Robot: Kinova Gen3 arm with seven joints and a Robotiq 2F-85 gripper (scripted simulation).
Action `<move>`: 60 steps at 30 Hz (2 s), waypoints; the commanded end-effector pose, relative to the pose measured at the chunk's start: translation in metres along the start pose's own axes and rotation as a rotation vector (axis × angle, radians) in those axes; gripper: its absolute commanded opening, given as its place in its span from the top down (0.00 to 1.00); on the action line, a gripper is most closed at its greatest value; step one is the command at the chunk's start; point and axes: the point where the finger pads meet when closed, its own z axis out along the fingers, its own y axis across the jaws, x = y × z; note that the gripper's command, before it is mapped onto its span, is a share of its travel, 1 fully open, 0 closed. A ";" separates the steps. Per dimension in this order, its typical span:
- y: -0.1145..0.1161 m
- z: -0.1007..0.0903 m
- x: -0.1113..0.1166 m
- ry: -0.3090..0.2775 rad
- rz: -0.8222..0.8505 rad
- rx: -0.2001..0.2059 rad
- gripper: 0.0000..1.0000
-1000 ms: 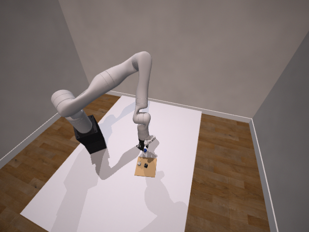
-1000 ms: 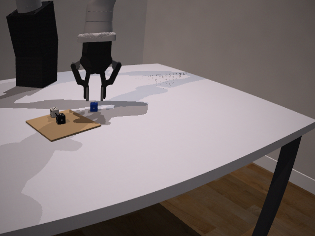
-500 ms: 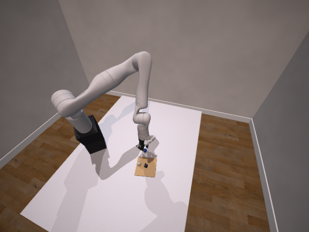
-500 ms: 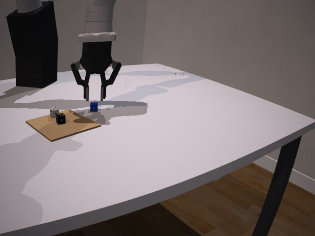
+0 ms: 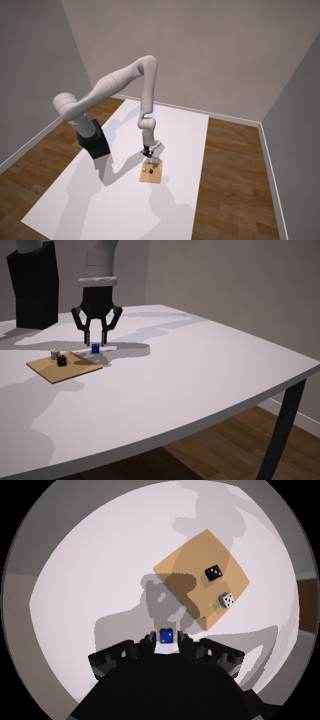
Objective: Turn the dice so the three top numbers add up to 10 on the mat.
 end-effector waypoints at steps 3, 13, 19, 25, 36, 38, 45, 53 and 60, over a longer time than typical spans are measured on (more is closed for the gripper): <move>-0.001 0.010 0.001 -0.001 -0.006 0.004 0.65; -0.001 0.016 0.001 -0.001 -0.006 0.004 0.65; -0.001 0.016 0.001 -0.001 -0.006 0.004 0.65; -0.001 0.016 0.001 -0.001 -0.006 0.004 0.65; -0.001 0.016 0.001 -0.001 -0.006 0.004 0.65; -0.001 0.016 0.001 -0.001 -0.006 0.004 0.65; -0.001 0.016 0.001 -0.001 -0.006 0.004 0.65; -0.001 0.016 0.001 -0.001 -0.006 0.004 0.85; -0.001 0.016 0.001 -0.001 -0.006 0.004 0.85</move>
